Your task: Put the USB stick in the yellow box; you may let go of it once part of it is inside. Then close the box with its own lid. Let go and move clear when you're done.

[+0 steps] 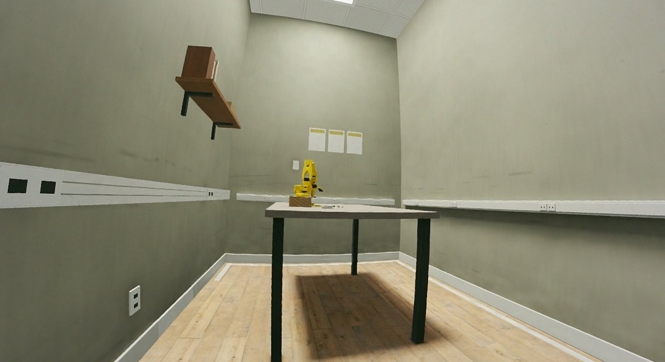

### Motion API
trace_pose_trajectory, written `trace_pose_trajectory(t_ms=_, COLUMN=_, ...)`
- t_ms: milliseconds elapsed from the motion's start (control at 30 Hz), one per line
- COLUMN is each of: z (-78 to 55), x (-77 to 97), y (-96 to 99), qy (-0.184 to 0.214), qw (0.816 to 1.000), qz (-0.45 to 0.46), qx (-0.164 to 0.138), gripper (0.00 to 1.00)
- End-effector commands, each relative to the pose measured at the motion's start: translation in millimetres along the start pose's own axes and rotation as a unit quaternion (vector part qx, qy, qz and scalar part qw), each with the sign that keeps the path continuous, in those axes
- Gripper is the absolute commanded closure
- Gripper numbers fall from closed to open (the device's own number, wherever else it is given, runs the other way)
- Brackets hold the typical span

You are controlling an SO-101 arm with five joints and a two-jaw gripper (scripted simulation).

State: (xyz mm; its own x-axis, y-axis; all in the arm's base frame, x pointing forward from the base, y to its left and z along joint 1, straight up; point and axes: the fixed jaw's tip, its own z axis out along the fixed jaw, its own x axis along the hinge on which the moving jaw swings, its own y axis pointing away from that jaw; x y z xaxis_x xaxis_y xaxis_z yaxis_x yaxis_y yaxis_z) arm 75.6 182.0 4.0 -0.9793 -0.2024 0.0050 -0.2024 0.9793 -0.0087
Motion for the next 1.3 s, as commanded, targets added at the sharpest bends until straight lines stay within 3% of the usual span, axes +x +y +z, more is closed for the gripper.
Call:
trace_pose_trajectory(t_ms=0, z=-1.6, x=4.4, y=2.8, qy=-0.004, qw=1.000, qz=0.014, qx=-0.007, gripper=0.92)
trace_pose_trajectory(t_ms=1267, z=-1.0, x=16.0, y=7.6, qy=-0.004, qw=0.999, qz=0.050, qx=-0.007, gripper=0.92)
